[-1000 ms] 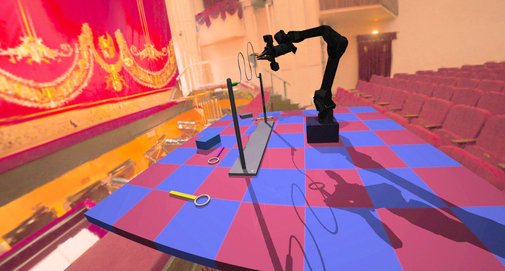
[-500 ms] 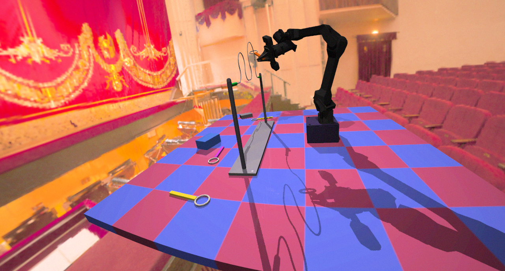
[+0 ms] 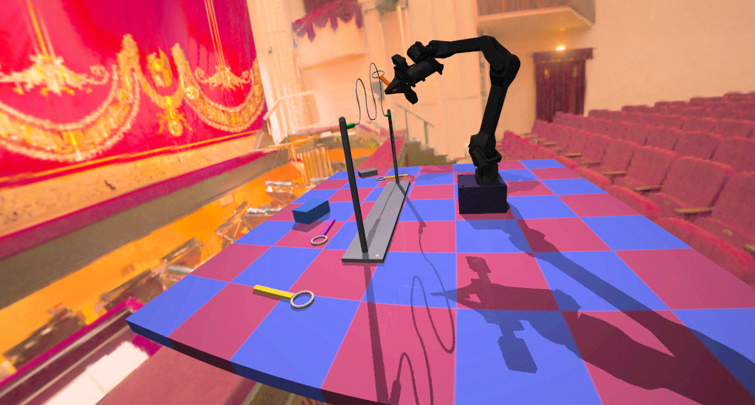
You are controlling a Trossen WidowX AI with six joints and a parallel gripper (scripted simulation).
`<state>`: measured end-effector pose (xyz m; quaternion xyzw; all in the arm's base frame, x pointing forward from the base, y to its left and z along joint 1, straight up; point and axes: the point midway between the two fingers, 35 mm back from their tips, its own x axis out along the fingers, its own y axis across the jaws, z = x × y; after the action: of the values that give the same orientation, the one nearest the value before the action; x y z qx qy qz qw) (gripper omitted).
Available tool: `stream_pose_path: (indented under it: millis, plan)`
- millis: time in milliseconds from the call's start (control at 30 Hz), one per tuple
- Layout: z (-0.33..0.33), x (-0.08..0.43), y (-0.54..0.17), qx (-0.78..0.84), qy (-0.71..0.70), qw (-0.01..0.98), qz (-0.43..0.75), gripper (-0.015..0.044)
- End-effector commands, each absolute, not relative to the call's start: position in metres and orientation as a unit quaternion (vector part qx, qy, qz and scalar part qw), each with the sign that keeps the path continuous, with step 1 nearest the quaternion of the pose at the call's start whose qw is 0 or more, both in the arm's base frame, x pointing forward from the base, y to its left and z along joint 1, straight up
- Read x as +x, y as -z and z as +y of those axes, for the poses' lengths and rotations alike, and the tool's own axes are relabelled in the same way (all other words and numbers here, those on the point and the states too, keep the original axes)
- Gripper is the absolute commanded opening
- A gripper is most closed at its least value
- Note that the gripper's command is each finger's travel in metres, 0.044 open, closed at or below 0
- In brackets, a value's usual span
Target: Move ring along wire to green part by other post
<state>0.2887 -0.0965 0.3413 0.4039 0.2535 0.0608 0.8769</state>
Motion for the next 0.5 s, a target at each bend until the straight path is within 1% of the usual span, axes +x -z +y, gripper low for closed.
stream_pose_path:
  millis: [0, 467]
  plan:
    - [-0.0974, 0.2883, -0.341, 0.378, -0.053, 0.889, 0.254, -0.015]
    - [-0.1012, 0.2883, -0.3372, 0.299, -0.028, 0.918, 0.258, -0.015]
